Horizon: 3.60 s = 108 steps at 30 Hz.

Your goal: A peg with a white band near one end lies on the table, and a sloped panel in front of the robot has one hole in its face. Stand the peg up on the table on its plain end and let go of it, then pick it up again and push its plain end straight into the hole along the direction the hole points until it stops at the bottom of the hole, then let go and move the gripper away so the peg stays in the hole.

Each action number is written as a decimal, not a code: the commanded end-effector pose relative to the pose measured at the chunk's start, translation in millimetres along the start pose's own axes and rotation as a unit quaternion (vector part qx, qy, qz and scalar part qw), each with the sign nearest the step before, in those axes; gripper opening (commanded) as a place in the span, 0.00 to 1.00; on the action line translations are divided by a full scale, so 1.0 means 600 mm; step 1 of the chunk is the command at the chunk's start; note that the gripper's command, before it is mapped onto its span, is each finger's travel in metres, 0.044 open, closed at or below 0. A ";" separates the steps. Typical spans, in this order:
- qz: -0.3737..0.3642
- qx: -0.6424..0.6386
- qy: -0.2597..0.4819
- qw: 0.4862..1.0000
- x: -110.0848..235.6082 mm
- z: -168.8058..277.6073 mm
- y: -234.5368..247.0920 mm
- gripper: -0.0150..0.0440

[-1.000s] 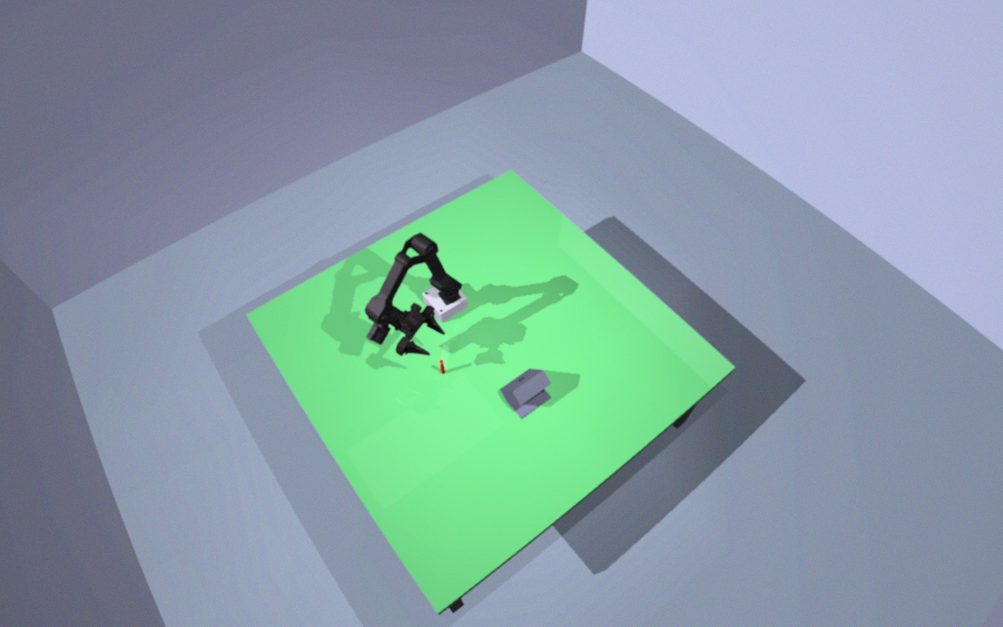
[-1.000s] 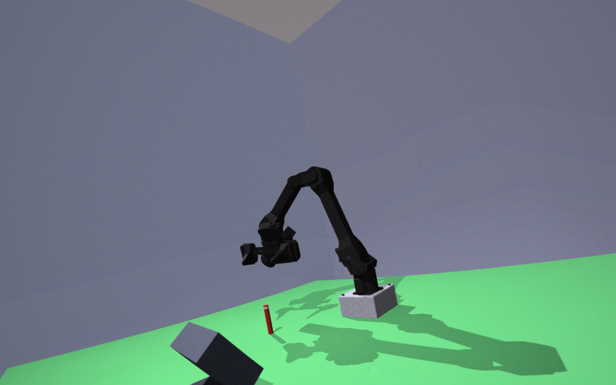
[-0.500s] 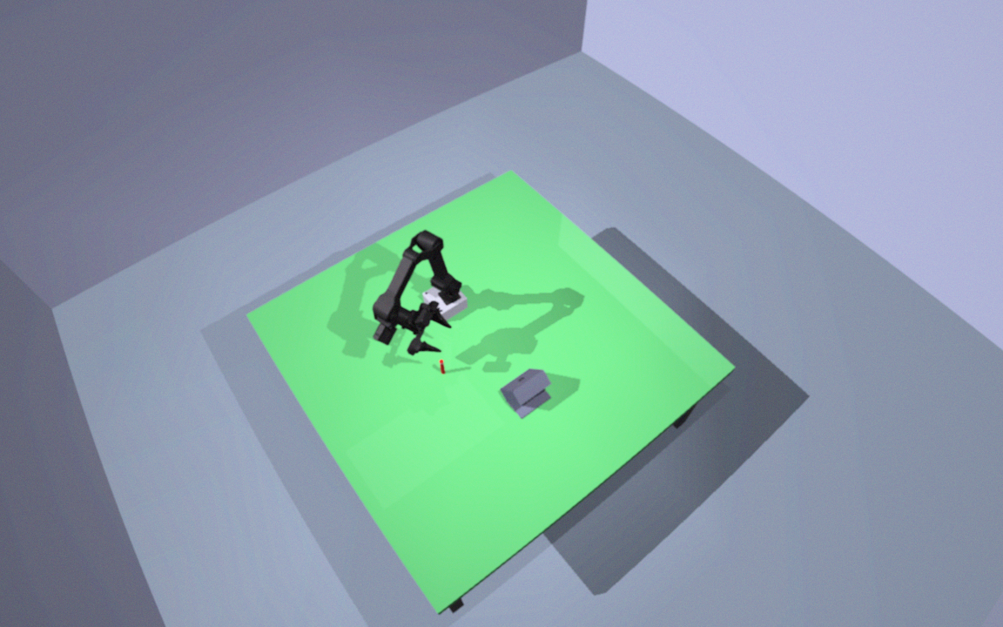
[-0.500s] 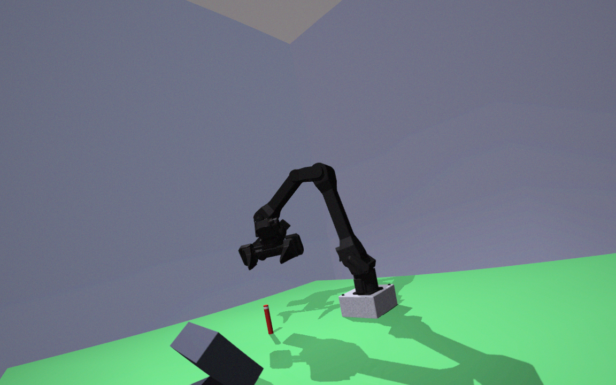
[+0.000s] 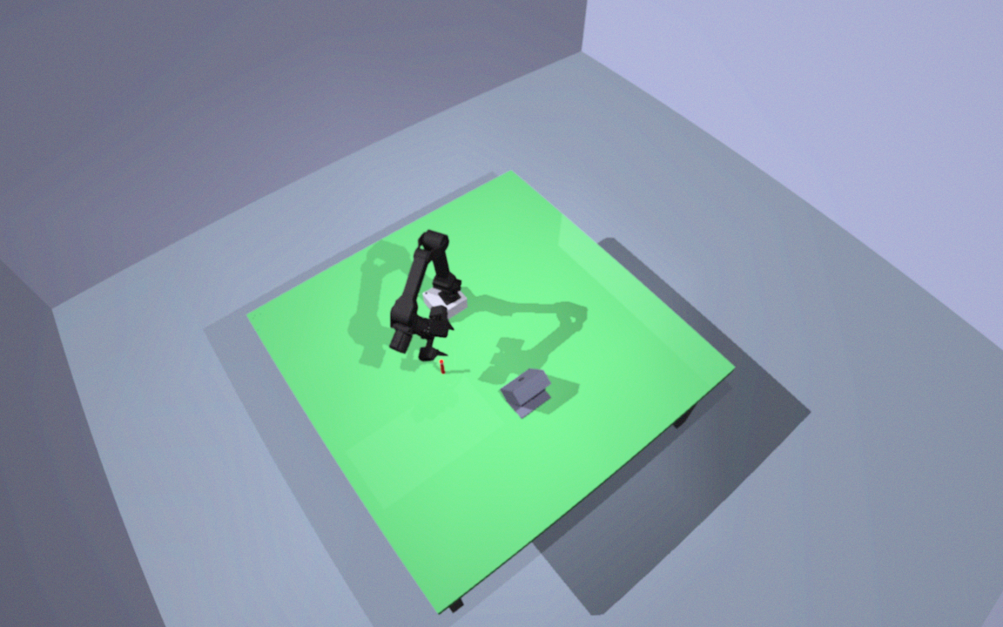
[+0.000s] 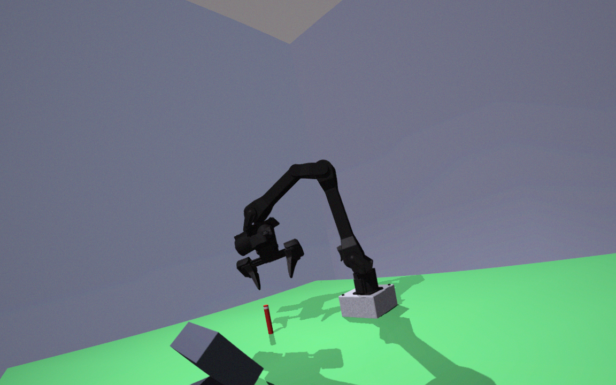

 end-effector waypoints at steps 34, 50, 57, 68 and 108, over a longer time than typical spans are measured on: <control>0.054 -0.044 0.335 0.940 -0.042 -0.053 -0.054 1.00; 0.054 -0.044 0.335 0.940 -0.074 -0.026 -0.059 1.00; 0.054 -0.044 0.335 0.940 -0.089 -0.014 -0.061 1.00; 0.054 -0.044 0.335 0.940 -0.112 0.005 -0.062 1.00; 0.056 -0.041 0.333 0.940 -0.128 0.018 -0.062 0.25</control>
Point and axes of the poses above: the point midway between the two fingers, 35 mm back from their tips, its own x axis back along the fingers, its own y axis across the jaws, z = x × y, the point moved 8 cm from there along x, back along the fingers, and after that the axes turned 12 degrees about x, right-handed, at the moved point
